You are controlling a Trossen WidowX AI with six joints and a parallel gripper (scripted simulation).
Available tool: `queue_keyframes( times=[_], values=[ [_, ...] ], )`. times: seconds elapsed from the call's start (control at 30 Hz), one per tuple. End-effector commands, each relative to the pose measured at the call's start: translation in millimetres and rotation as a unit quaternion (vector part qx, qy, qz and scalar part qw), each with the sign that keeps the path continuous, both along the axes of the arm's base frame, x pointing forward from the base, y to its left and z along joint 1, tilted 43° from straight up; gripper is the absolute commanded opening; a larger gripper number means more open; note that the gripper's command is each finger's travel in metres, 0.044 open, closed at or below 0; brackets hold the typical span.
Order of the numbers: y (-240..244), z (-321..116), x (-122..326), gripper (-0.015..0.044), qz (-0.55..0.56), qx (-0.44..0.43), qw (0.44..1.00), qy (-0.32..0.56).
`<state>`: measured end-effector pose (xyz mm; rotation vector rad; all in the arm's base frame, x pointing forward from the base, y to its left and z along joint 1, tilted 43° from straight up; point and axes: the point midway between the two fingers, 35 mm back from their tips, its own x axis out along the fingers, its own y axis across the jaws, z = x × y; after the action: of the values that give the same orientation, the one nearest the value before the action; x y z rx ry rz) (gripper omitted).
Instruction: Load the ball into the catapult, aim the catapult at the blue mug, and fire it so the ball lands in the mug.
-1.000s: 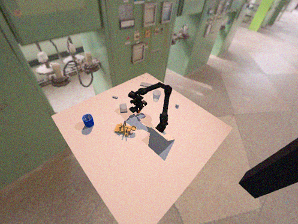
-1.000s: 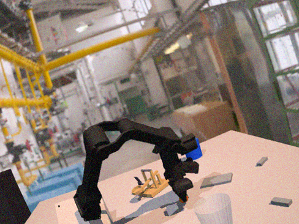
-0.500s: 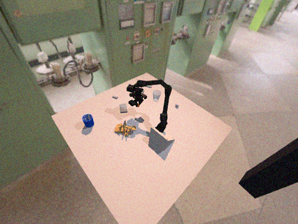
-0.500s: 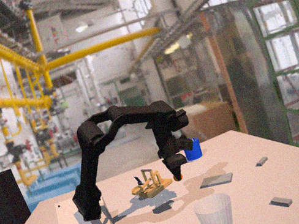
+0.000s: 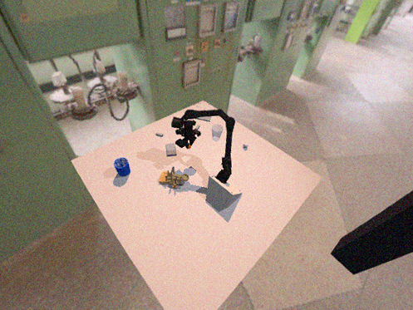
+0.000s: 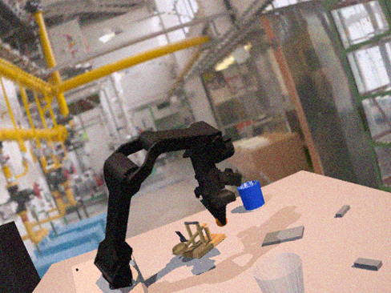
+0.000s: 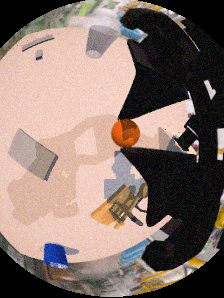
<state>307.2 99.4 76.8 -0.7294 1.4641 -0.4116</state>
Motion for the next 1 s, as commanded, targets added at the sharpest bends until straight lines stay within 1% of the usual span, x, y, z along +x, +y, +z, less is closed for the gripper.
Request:
queue_keyframes(
  times=[0.0,0.37,0.73,0.8,0.97],
  values=[
    [20.1,-24.4,-17.9,0.0000,0.022,-0.007,0.999,0.048],
    [56.0,-81.5,-68.1,0.0000,0.069,-0.041,0.983,0.163],
    [69.8,-128.4,-131.6,0.0000,0.102,-0.095,0.954,0.265],
    [69.8,-132.8,-139.5,0.0000,0.104,-0.102,0.950,0.275],
    [69.2,-133.9,-140.3,0.0000,0.105,-0.103,0.950,0.277]
  ],
)
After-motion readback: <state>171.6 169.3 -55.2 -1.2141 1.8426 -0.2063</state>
